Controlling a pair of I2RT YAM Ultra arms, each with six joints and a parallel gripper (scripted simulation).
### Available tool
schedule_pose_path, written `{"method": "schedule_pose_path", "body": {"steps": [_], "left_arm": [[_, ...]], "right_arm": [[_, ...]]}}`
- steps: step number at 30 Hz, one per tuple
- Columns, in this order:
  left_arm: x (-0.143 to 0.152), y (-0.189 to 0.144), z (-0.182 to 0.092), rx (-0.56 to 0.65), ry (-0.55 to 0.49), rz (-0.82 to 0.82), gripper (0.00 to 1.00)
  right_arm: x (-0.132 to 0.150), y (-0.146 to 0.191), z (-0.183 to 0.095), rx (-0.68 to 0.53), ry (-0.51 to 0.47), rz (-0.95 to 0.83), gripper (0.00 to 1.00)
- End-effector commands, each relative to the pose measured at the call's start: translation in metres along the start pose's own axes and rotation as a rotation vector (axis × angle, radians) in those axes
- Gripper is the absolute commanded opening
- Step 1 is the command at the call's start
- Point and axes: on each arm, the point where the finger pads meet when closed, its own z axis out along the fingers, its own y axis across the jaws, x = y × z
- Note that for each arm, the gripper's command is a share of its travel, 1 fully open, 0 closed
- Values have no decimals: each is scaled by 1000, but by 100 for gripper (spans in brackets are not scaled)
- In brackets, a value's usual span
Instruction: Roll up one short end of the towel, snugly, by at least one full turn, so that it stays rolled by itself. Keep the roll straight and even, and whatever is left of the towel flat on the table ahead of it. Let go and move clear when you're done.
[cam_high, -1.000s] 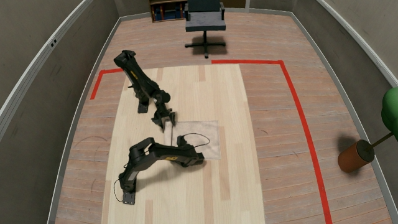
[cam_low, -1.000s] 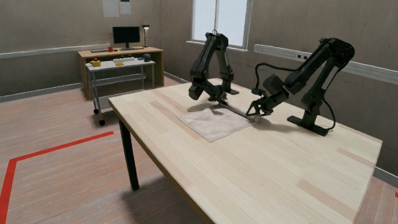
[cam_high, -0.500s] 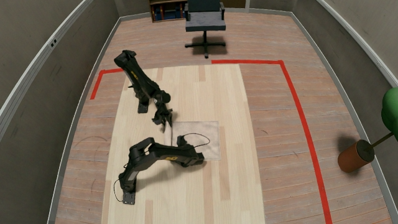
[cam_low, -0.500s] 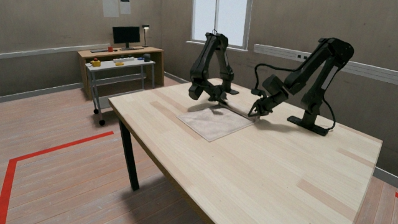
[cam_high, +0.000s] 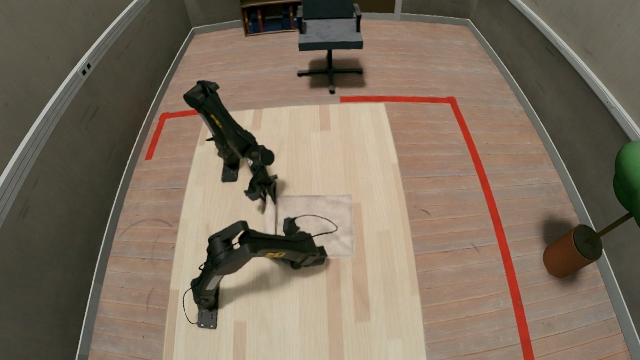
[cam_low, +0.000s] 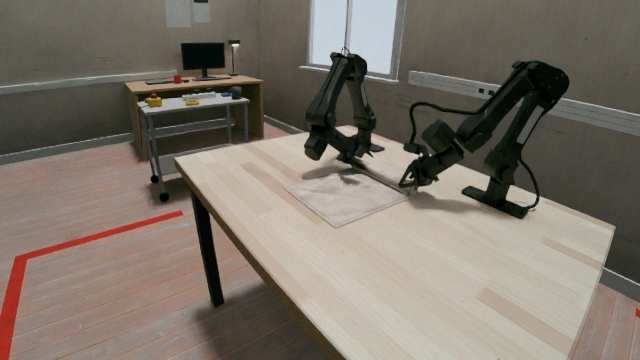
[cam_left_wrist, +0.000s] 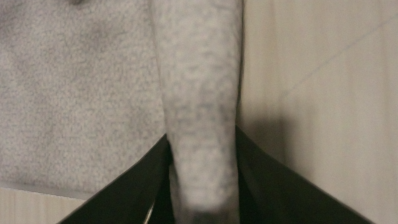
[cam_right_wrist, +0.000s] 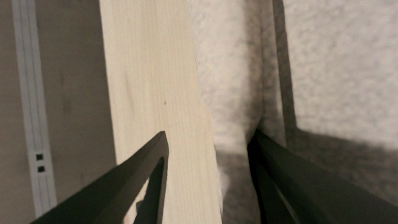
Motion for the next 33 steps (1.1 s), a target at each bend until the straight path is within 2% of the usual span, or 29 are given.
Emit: {"method": "schedule_pose_path", "body": {"steps": [1,7,13,25,33], "left_arm": [[-7,2,1,-11,-22,10,30],[-7,2,1,-11,-22,10,30],[-7,3,1,3,-22,-2,30],[-8,3,-1,175,-19,-142,30],[-9,4,-2,308,-16,-250,30]], "right_arm": [[-6,-14,-8,68,12,-72,57],[-8,-11,-10,68,12,-72,85],[-8,-10,-19,68,12,-72,85],[-8,-6,-78,68,12,-72,85],[-9,-5,-78,104,7,-100,87]]}}
